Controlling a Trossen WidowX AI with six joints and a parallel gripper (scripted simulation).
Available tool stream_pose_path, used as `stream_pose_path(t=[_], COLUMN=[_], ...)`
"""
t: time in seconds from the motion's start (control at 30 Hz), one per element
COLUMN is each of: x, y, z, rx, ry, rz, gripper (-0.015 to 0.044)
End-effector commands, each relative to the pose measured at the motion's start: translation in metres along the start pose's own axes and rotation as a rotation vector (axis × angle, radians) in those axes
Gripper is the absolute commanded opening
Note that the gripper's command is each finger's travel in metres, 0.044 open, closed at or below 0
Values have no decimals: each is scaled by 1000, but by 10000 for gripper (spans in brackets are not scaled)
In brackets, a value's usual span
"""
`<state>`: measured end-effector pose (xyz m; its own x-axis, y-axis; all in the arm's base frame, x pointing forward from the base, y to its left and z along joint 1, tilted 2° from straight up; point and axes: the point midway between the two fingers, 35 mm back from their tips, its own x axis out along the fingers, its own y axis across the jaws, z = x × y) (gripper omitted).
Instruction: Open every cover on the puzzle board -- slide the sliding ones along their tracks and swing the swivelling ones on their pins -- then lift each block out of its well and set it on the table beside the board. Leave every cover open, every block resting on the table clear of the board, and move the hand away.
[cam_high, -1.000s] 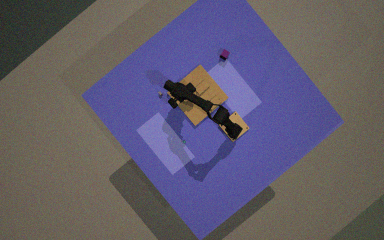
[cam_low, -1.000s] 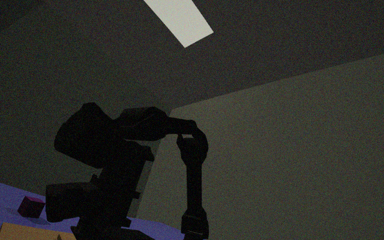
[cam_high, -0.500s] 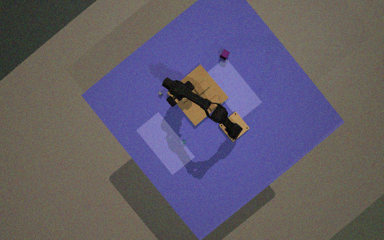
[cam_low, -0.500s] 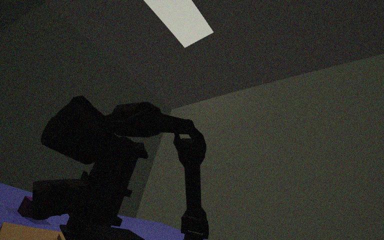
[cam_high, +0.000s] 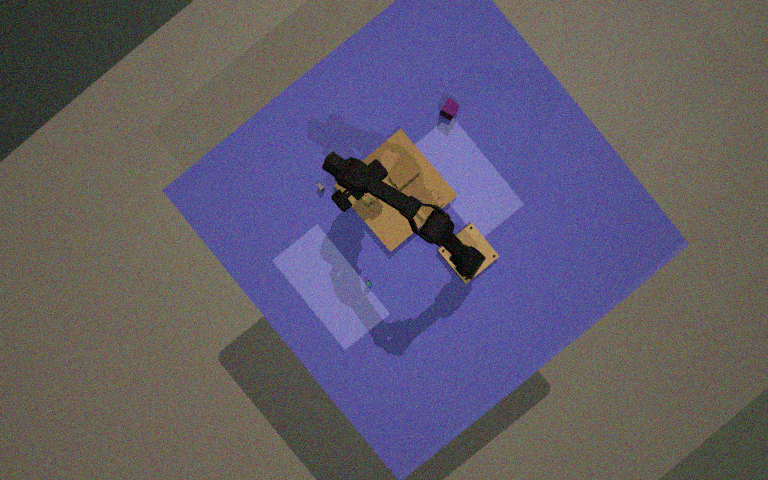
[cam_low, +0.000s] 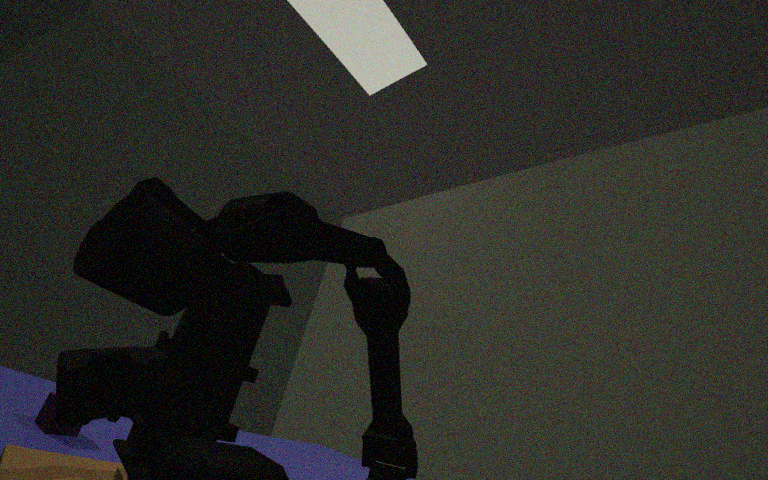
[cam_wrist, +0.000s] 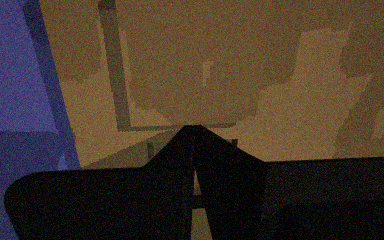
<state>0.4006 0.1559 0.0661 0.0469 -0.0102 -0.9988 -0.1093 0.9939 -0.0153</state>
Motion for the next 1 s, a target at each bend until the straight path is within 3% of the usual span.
stream_pose_path(t=[0.0, 0.97], x=[-7, -38], y=[0, -9], z=[4, 4], rx=[-4, -62], ry=[-9, -8], rz=[3, 1], gripper=[0, 0])
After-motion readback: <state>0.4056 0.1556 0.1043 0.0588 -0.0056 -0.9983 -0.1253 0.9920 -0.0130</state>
